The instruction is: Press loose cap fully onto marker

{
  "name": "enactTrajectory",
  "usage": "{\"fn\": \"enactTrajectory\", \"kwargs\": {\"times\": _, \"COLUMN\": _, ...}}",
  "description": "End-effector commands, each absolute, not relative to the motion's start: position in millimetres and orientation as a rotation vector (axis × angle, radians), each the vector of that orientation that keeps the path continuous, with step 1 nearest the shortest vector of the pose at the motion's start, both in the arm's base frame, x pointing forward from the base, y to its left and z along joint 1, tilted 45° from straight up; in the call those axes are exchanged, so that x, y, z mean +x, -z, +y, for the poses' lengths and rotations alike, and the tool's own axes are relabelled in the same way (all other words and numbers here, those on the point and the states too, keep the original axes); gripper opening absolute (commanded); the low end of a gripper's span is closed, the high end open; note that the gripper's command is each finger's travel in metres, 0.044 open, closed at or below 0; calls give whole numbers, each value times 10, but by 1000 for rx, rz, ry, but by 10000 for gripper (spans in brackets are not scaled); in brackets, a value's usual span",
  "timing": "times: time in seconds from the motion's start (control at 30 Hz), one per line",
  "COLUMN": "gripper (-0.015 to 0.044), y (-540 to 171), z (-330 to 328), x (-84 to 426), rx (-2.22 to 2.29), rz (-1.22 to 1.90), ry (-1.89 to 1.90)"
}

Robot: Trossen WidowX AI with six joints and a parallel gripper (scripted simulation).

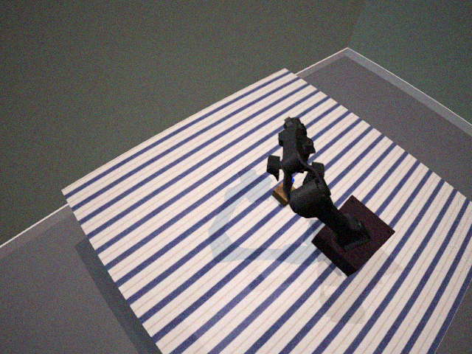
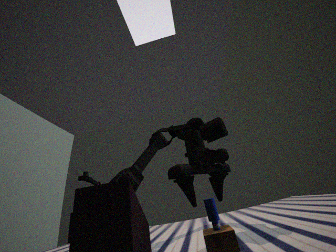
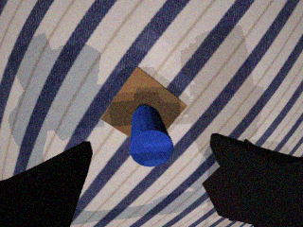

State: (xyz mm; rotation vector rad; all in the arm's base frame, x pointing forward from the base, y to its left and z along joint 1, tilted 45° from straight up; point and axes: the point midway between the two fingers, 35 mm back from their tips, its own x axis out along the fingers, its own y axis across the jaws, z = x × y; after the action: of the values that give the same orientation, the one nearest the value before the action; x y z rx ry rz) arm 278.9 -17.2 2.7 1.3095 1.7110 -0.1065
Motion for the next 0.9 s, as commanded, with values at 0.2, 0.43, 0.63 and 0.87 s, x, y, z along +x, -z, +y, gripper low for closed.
{"fn": "enactTrajectory", "kwargs": {"times": 0.2, "gripper": 414, "y": -369, "z": -542, "x": 2785, "rx": 1295, "rz": 1679, "ry": 97}}
{"fn": "enactTrajectory", "kwargs": {"times": 0.43, "gripper": 230, "y": -327, "z": -496, "x": 2785, "rx": 825, "rz": 1532, "ry": -398}}
{"fn": "enactTrajectory", "kwargs": {"times": 0.63, "gripper": 72, "y": -311, "z": -478, "x": 2785, "rx": 636, "rz": 1449, "ry": -572}}
{"fn": "enactTrajectory", "kwargs": {"times": 0.87, "gripper": 0, "y": -311, "z": -478, "x": 2785, "rx": 636, "rz": 1449, "ry": -572}}
